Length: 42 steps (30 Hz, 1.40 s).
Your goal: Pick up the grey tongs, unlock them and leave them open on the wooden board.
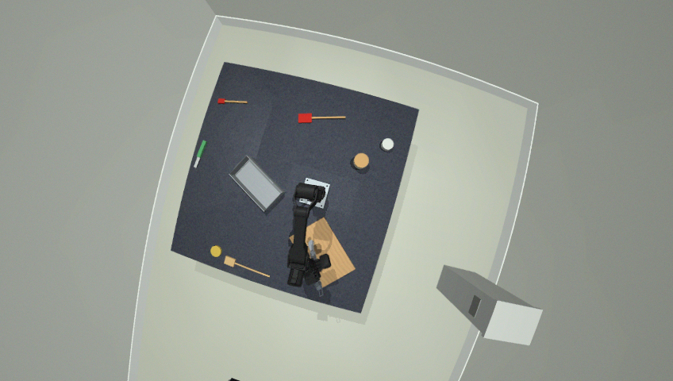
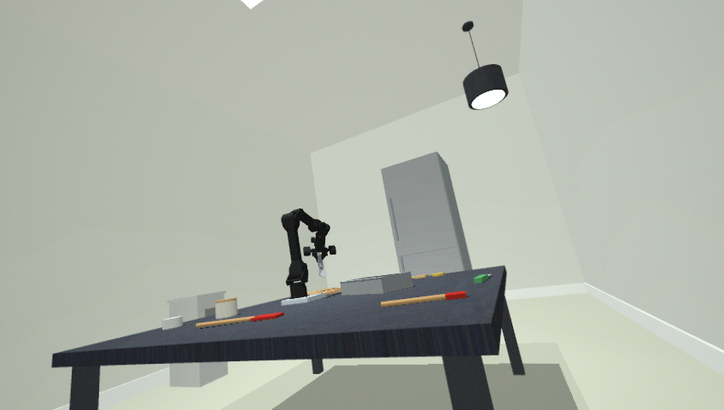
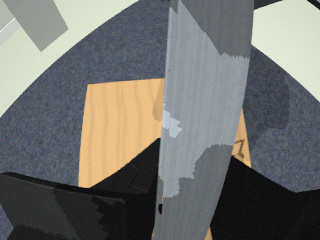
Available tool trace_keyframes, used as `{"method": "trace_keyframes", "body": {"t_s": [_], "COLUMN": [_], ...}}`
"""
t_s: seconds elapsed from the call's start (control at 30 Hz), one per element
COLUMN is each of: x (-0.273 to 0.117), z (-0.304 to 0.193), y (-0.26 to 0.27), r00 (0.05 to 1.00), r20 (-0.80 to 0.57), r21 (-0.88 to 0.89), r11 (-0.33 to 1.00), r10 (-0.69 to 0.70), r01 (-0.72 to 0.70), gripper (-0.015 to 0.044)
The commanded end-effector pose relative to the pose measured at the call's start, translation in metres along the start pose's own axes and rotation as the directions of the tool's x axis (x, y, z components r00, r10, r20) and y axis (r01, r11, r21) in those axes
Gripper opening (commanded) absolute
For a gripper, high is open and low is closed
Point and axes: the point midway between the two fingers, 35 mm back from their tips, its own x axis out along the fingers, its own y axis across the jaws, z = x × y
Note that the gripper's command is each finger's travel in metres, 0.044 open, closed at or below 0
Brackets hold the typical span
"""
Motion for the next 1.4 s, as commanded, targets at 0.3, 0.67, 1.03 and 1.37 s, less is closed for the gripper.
{"method": "trace_keyframes", "body": {"t_s": [0.3, 0.67, 1.03, 1.37], "x": [-0.02, -0.038, -0.043, -0.043], "z": [0.001, -0.006, -0.01, -0.01], "y": [0.005, 0.013, 0.017, 0.017], "r00": [0.972, 0.918, 0.898, 0.898], "r20": [0.235, 0.394, 0.437, 0.437], "r21": [-0.04, -0.102, -0.125, -0.125], "r11": [0.999, 0.995, 0.992, 0.992], "r10": [0.02, 0.046, 0.056, 0.056], "r01": [-0.011, -0.006, -0.001, -0.001], "gripper": [-0.015, -0.015, -0.015, -0.015]}}
